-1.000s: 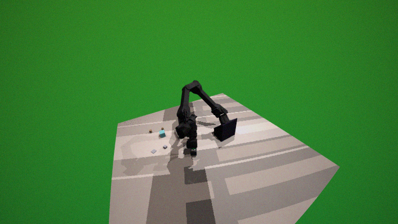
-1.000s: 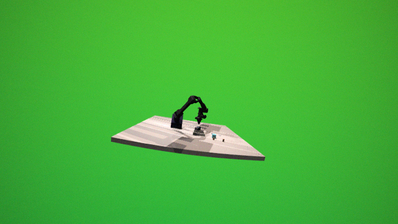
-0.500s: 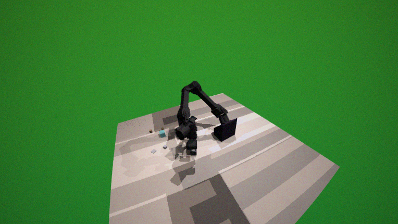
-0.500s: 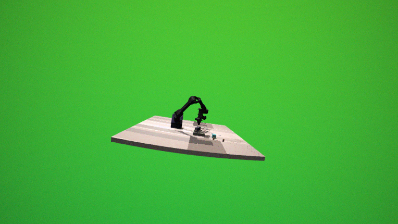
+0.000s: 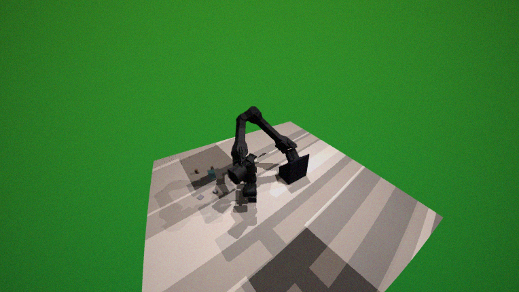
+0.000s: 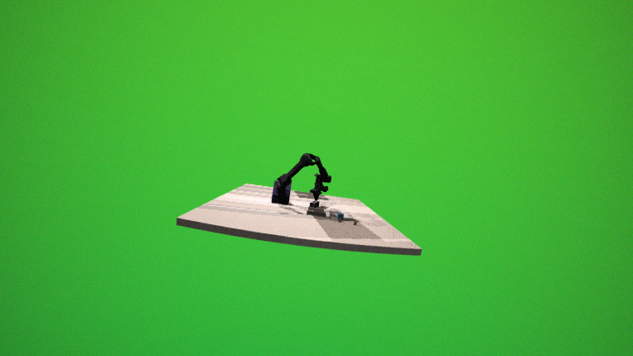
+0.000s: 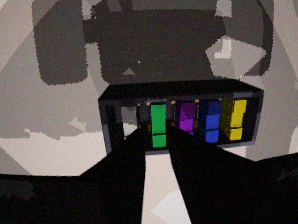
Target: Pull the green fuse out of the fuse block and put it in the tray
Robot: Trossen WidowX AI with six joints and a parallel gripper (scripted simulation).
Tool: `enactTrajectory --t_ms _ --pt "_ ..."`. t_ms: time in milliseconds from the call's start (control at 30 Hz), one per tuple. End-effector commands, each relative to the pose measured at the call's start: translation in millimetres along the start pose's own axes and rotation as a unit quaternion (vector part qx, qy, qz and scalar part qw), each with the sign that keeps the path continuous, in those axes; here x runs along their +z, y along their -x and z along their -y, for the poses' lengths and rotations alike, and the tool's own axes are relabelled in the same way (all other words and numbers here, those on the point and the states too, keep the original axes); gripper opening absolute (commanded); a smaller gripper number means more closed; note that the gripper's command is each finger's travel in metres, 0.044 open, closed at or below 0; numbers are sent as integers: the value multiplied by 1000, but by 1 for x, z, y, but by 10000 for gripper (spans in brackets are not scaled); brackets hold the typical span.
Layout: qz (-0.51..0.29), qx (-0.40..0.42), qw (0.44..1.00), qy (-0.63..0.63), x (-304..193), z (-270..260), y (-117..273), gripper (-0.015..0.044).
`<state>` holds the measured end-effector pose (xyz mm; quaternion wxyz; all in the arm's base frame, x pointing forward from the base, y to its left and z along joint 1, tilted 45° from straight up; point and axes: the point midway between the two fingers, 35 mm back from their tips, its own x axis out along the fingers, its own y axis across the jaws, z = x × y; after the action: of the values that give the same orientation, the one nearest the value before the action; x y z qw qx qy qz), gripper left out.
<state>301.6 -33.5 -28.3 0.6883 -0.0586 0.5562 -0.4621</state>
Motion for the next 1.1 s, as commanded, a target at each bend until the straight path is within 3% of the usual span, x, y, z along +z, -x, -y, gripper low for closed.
enactTrajectory --t_ms 0,1067 --pt "-1 -4 1000 3 -1 3 -6 65" --pt "-1 -4 1000 3 -1 3 -17 65"
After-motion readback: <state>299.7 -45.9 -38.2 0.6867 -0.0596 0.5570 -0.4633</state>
